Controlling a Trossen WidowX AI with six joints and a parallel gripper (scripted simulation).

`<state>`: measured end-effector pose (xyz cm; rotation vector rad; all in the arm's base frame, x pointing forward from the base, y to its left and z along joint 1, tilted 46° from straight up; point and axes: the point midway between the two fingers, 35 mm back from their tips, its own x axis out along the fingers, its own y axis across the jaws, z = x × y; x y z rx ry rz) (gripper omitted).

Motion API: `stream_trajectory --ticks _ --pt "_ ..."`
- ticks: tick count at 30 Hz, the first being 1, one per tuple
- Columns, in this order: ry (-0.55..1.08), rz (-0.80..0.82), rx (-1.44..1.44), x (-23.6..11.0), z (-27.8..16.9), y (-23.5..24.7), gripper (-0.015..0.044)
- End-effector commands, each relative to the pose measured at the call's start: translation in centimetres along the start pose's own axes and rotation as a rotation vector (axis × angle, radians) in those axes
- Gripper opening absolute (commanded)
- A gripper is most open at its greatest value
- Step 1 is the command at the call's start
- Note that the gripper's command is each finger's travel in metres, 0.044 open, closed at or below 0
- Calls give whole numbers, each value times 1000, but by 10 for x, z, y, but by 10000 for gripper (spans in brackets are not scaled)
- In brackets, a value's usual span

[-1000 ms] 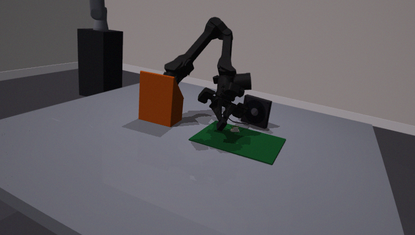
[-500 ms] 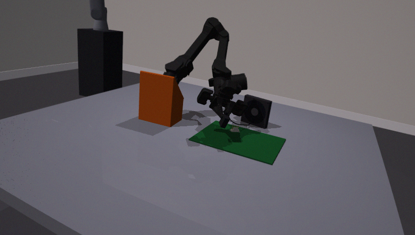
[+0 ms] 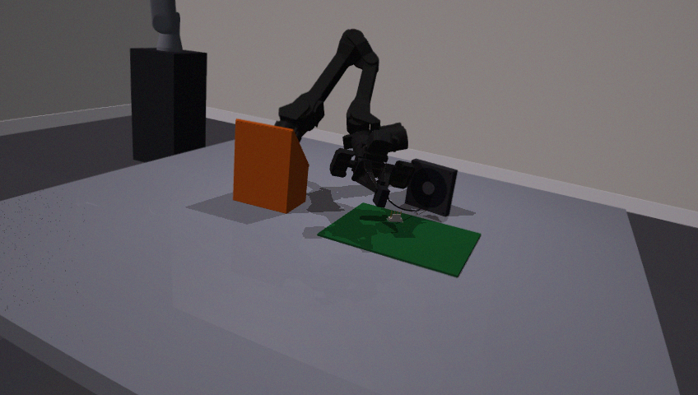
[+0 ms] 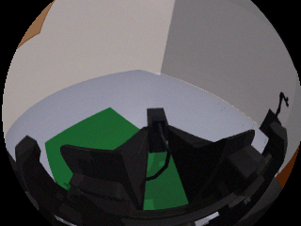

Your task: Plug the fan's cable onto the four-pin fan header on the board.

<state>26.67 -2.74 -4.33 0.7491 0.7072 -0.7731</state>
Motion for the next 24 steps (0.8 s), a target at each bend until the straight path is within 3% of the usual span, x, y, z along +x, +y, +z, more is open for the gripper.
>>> stream_trajectory --ticks 1,14,24 --pt "-48 30 39 -7 2 0 0" --pt "-149 113 136 -23 7 1 0" --pt "-131 100 115 -21 11 0 0"
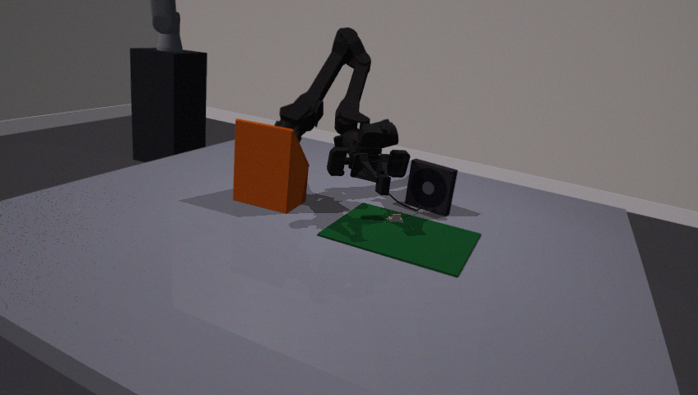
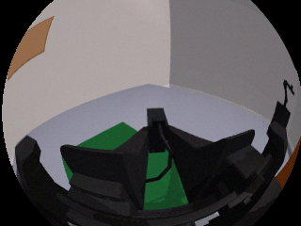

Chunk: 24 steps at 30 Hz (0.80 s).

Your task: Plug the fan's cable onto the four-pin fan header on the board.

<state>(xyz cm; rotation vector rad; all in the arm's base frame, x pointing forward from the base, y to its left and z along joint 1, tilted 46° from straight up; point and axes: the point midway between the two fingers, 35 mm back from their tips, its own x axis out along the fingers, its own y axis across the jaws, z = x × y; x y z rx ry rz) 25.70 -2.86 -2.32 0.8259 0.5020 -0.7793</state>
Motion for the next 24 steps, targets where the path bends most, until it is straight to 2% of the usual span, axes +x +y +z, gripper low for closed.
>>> stream_trajectory --ticks 1,24 --pt "6 7 -6 0 1 3 0" --pt "1 -3 0 -1 -1 1 0"
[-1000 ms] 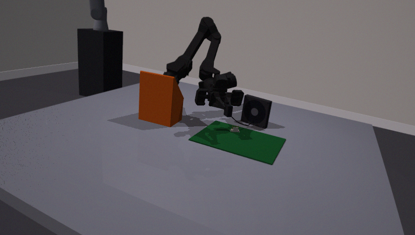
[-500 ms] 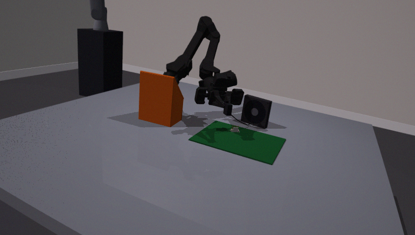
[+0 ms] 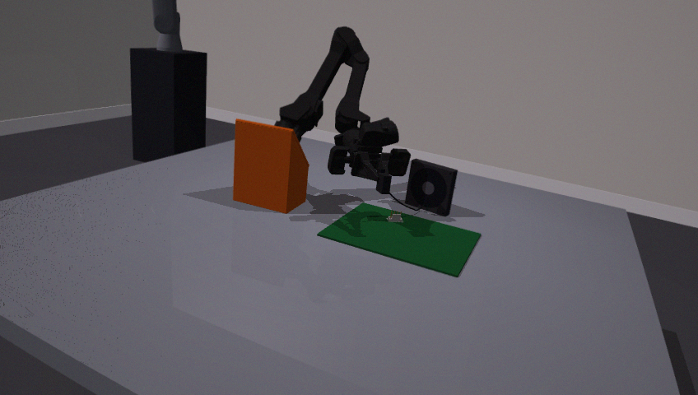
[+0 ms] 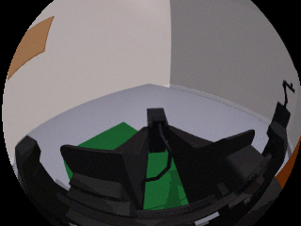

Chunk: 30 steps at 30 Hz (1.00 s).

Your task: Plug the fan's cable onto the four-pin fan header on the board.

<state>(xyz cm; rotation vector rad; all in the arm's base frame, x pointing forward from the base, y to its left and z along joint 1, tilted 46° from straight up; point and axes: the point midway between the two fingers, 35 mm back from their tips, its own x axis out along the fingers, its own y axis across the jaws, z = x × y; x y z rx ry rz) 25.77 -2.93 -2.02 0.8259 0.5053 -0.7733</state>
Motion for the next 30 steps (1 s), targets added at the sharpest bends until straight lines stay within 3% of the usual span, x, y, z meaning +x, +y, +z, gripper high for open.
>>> stream_trajectory --ticks 1,30 --pt "-4 -7 3 0 -4 0 0" --pt "-2 -9 4 -5 -27 3 0"
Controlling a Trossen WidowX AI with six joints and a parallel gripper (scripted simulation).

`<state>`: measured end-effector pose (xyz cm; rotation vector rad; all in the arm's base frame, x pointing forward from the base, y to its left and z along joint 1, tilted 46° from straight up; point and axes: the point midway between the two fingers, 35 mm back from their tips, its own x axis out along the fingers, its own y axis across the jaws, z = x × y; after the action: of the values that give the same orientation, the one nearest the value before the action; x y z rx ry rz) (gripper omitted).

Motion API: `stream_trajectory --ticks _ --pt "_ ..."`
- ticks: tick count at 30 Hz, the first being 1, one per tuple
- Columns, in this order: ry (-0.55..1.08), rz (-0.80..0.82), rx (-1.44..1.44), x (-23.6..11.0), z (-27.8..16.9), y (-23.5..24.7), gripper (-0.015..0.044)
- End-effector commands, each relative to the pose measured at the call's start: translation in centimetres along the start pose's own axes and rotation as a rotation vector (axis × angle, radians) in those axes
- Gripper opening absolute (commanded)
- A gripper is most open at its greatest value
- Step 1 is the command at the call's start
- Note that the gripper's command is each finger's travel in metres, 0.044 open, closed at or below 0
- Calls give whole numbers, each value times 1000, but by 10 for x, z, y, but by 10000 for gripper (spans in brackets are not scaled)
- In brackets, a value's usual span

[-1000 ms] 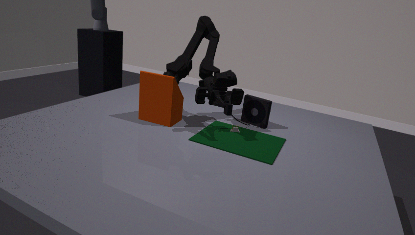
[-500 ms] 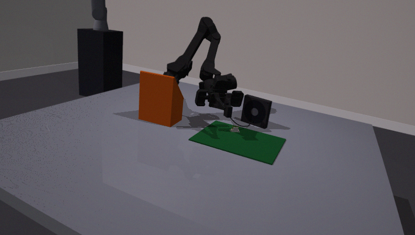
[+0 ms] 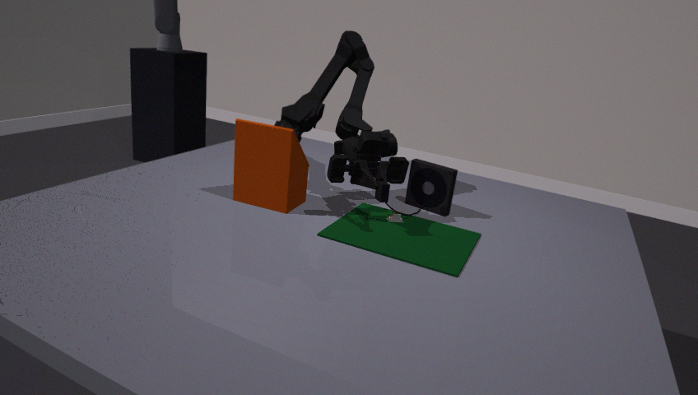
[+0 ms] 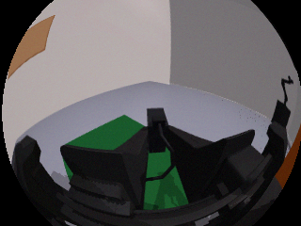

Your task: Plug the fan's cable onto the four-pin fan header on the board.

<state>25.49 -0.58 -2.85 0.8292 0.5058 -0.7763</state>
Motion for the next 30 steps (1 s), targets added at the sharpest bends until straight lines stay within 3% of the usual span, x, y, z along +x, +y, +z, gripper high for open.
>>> stream_trajectory --ticks 1,30 --pt "-3 -7 0 1 -4 -2 0" --pt "-2 -8 0 5 -26 -2 0"
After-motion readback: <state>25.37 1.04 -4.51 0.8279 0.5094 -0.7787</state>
